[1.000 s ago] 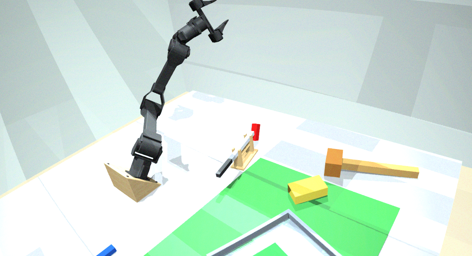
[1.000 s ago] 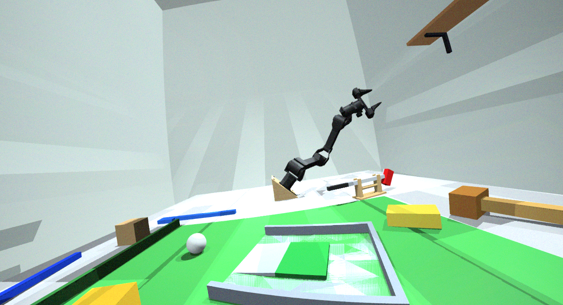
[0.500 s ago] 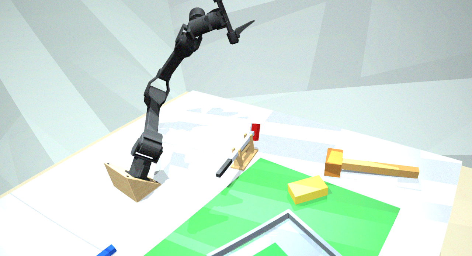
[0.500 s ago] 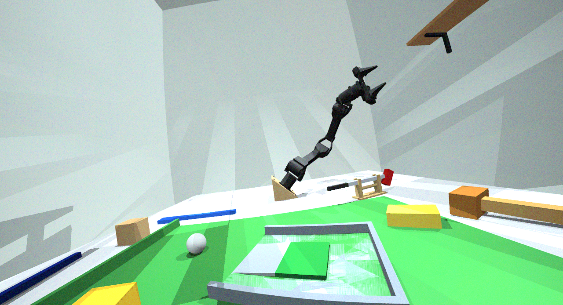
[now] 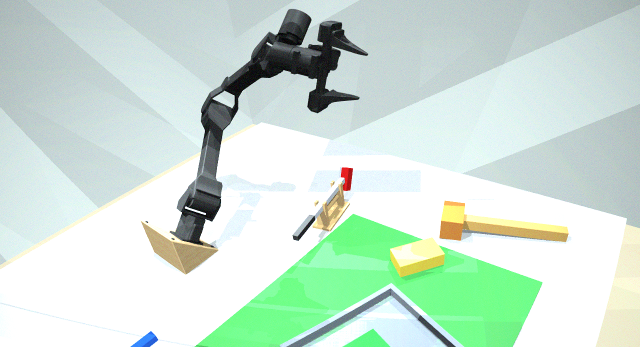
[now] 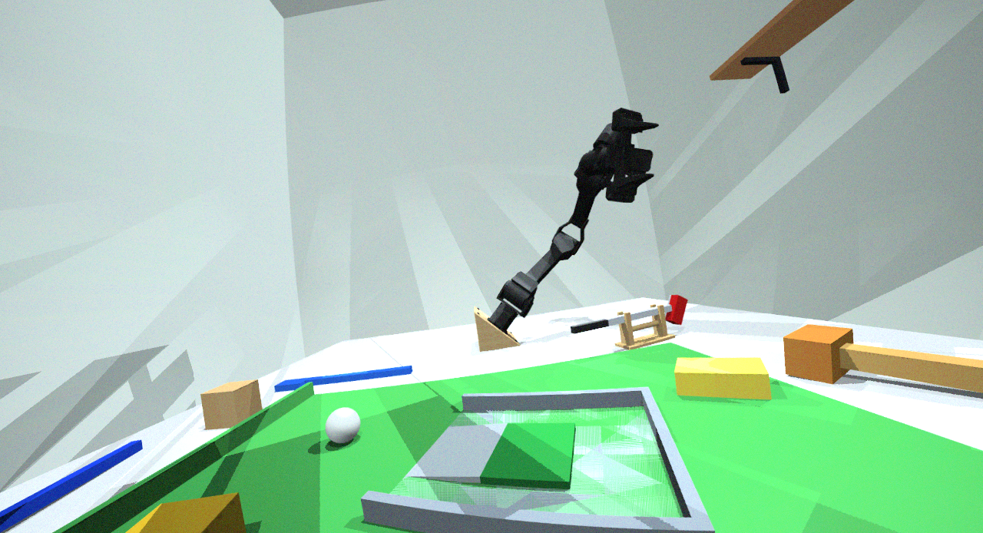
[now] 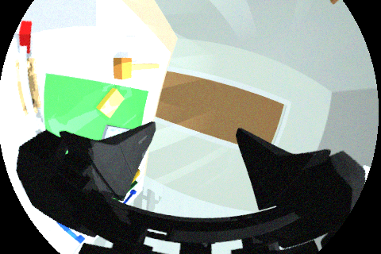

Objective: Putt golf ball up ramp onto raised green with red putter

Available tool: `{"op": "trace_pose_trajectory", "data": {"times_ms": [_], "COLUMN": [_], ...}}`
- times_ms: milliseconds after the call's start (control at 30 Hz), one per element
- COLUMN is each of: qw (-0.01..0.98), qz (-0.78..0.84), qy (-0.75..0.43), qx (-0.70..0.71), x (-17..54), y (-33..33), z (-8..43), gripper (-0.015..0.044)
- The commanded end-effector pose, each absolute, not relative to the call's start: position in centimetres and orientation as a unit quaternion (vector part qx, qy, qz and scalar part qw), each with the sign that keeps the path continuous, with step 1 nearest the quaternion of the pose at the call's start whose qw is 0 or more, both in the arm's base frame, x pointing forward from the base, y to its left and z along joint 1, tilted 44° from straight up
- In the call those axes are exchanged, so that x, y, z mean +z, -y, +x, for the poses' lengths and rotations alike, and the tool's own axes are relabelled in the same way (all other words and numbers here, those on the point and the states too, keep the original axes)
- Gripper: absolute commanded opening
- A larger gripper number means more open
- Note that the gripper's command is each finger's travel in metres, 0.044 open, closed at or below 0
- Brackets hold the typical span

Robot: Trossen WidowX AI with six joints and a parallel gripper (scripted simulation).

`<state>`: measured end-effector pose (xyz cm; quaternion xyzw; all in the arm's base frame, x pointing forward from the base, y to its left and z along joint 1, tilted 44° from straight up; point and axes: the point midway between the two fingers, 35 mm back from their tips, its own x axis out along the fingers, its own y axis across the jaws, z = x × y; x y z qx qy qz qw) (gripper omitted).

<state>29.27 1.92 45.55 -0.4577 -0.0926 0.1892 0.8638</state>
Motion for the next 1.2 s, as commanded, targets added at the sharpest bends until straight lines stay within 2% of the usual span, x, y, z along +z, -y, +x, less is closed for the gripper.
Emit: {"op": "trace_pose_trajectory", "data": {"times_ms": [0,267,567,700,1167], "qw": [0.836,0.757,0.648,0.612,0.610], "qz": [-0.473,-0.458,-0.347,-0.274,-0.270], "qy": [0.009,-0.092,-0.119,-0.104,-0.103], "qx": [0.278,0.457,0.667,0.735,0.738], "x": [38.2,26.6,18.2,17.2,17.4], "y": [-2.2,-3.7,-6.7,-8.1,-8.4], "z": [31.7,31.4,25.7,22.9,22.7], "gripper": [0.0440,0.0440,0.0440,0.0440,0.0440]}}
